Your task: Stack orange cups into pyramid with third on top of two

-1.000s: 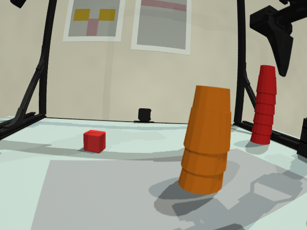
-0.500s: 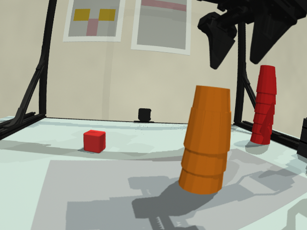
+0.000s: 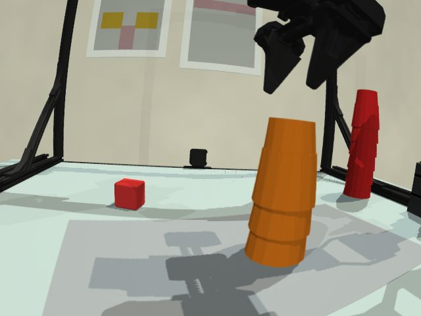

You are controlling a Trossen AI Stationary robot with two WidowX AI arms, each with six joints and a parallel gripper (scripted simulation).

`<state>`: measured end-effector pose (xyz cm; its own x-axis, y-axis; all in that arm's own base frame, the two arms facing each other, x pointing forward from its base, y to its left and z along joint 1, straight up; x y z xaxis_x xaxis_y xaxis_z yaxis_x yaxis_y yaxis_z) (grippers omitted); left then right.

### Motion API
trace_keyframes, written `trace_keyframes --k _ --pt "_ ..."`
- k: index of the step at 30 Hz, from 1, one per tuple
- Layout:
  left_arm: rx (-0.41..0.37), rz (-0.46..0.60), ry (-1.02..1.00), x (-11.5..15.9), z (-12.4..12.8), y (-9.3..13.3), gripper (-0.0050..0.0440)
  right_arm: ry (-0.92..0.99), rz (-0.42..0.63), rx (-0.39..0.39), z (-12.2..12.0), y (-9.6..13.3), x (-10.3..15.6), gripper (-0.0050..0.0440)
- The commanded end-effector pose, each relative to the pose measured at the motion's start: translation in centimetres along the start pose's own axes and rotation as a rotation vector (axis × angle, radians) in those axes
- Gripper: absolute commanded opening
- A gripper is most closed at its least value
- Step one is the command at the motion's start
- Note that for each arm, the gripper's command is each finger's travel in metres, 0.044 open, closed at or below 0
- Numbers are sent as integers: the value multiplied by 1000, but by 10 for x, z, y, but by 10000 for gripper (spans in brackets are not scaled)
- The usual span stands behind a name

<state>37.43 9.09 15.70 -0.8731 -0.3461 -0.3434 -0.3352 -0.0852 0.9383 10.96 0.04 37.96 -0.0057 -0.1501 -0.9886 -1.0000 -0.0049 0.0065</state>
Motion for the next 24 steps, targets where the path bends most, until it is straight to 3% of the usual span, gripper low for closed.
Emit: trace_keyframes --k 1,24 --pt "4 5 4 4 -1 -12 440 -11 -6 6 -1 2 -1 0" --pt "4 5 4 12 0 -35 440 -11 -6 6 -1 2 -1 0"
Point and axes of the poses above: on each arm, the point midway between the two fingers, 35 mm back from their tips, its own y axis back along the fingers, its own z axis across the jaws, x = y × z, the point moved 5 cm from there along y, back along the fingers, and after that the axes turned 8 degrees about y, right-handed, at the moved point
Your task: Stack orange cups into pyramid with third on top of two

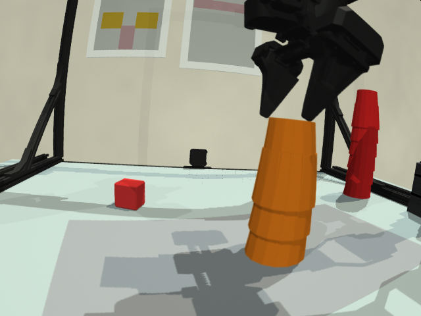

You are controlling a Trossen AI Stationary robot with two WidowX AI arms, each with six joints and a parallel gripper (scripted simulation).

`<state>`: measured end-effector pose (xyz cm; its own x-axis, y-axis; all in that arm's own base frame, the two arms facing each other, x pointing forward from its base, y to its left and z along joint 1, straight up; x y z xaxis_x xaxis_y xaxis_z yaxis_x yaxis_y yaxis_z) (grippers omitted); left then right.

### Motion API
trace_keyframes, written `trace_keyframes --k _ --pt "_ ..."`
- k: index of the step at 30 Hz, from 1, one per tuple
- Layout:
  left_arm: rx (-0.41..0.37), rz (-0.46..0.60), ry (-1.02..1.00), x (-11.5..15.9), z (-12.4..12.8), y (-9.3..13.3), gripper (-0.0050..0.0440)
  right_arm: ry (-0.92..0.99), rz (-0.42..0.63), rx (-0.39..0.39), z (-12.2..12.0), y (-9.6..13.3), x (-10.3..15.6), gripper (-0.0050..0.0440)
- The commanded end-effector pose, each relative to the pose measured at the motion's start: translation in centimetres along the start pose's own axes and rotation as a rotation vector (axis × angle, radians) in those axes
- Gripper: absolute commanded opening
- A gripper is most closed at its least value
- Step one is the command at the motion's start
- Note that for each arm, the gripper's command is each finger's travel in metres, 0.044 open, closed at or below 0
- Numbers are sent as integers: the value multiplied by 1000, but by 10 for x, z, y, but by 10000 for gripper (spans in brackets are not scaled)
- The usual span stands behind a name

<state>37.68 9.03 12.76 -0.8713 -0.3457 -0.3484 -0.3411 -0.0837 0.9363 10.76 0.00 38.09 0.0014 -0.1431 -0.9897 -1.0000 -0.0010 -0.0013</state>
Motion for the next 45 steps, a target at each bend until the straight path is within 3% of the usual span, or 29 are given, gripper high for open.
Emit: trace_keyframes --k 1,7,12,16,31,39,45 --pt "1 10 4 4 0 -8 440 -4 1 1 0 0 0 0" --pt "1 10 4 7 0 -15 440 -4 1 1 0 0 0 0" --pt "1 10 4 7 0 -15 320 -4 1 1 0 0 0 0" --pt "1 10 4 7 0 -15 313 -4 1 1 0 0 0 0" --pt "1 10 4 7 0 -15 213 -4 1 1 0 0 0 0" --pt "1 10 4 7 0 -15 207 -4 1 1 0 0 0 0" --pt "1 10 4 4 0 -7 63 -4 1 1 0 0 0 0"
Point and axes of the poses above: on each arm, the point midway between the two fingers, 35 mm back from their tips, its own y axis back along the fingers, its own z axis across the jaws, x = y × z, the point moved 5 cm from there along y, back along the fingers, and after that the axes turned 8 degrees about y, right-handed, at the moved point
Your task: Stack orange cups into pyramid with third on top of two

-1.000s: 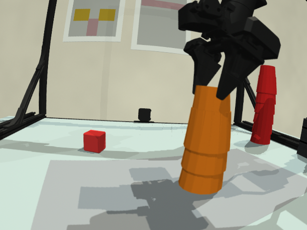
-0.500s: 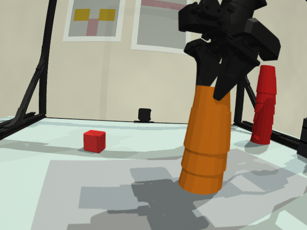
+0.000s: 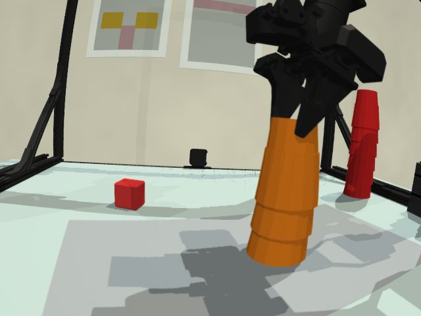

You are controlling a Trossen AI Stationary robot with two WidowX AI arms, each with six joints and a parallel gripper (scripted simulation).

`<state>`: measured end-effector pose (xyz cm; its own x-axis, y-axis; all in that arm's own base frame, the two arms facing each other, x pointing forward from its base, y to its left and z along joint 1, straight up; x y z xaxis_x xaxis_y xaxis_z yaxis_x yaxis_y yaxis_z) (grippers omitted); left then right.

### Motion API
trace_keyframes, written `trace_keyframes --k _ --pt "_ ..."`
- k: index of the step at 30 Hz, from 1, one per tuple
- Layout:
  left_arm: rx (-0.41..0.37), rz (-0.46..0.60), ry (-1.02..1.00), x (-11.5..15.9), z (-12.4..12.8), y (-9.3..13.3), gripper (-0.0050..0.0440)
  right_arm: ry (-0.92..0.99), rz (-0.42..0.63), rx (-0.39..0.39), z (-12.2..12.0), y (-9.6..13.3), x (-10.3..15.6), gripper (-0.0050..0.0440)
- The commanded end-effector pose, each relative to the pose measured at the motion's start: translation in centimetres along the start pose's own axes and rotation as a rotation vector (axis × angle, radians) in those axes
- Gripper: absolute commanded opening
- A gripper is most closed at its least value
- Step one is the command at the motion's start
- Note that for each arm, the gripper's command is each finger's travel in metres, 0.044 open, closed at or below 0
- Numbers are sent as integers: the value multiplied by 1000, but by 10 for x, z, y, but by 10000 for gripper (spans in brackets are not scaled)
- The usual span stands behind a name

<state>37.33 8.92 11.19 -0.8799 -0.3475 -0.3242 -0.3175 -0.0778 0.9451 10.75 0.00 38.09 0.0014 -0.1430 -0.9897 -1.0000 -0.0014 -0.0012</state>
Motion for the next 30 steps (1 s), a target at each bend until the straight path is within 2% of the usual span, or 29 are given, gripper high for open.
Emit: trace_keyframes --k 1,3,24,26,30 --pt "4 -16 4 -5 -1 7 39 -4 1 1 0 0 0 0" --pt "4 -16 4 -5 -1 7 0 -4 1 1 0 0 0 0" --pt "4 -16 4 -5 -1 7 0 -4 1 1 0 0 0 0" --pt "4 -16 4 -6 -1 10 0 -4 1 1 0 0 0 0" --pt "4 -16 4 -12 -2 32 0 -4 1 1 0 0 0 0"
Point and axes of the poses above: on each arm, the point midway between the two fingers, 35 mm back from their tips, its own y axis back along the fingers, its own z axis across the jaws, x = y × z, the point moved 5 cm from there along y, back along the fingers, and after that the axes turned 8 degrees about y, right-handed, at the moved point
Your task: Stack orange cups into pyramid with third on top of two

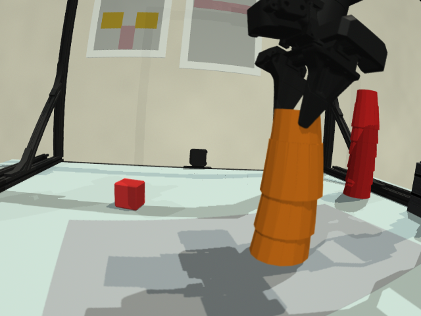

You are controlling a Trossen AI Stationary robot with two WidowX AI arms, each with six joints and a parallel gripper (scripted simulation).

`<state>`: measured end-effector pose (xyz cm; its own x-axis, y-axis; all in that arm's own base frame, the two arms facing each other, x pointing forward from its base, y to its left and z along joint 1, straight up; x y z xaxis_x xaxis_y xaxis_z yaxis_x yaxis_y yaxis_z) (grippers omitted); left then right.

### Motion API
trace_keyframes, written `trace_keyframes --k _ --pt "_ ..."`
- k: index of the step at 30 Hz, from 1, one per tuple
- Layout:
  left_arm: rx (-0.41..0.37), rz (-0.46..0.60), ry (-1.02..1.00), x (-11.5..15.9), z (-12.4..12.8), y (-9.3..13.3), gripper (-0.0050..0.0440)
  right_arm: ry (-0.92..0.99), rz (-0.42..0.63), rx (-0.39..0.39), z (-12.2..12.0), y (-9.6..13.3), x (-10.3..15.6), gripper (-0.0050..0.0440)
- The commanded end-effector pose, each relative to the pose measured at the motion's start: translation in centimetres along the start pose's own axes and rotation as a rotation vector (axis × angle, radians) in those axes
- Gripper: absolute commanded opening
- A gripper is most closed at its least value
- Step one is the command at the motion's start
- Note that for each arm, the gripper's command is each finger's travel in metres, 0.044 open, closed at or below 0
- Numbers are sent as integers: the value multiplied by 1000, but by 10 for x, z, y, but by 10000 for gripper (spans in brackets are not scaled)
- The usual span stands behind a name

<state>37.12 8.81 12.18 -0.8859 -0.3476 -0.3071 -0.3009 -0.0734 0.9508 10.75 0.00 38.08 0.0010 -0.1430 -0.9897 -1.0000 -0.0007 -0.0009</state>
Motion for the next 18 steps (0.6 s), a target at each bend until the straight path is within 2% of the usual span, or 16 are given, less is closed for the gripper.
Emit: trace_keyframes --k 1,4,13,18 --pt "6 -34 5 -12 -1 28 0 -4 1 1 0 0 0 0" --pt "6 -34 5 -13 -1 37 0 -4 1 1 0 0 0 0" --pt "6 -34 5 -14 -2 38 0 -4 1 1 0 0 0 0" --pt "6 -34 5 -26 -3 80 0 -4 1 1 0 0 0 0"
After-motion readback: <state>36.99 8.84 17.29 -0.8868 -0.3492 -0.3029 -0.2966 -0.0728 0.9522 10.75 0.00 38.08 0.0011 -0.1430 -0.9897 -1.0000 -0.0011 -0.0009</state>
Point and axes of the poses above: on each arm, the point midway between the two fingers, 35 mm back from their tips, its own y axis back along the fingers, its own z axis across the jaws, x = y × z, the point moved 5 cm from there along y, back along the fingers, and after that the axes turned 8 degrees about y, right-handed, at the moved point
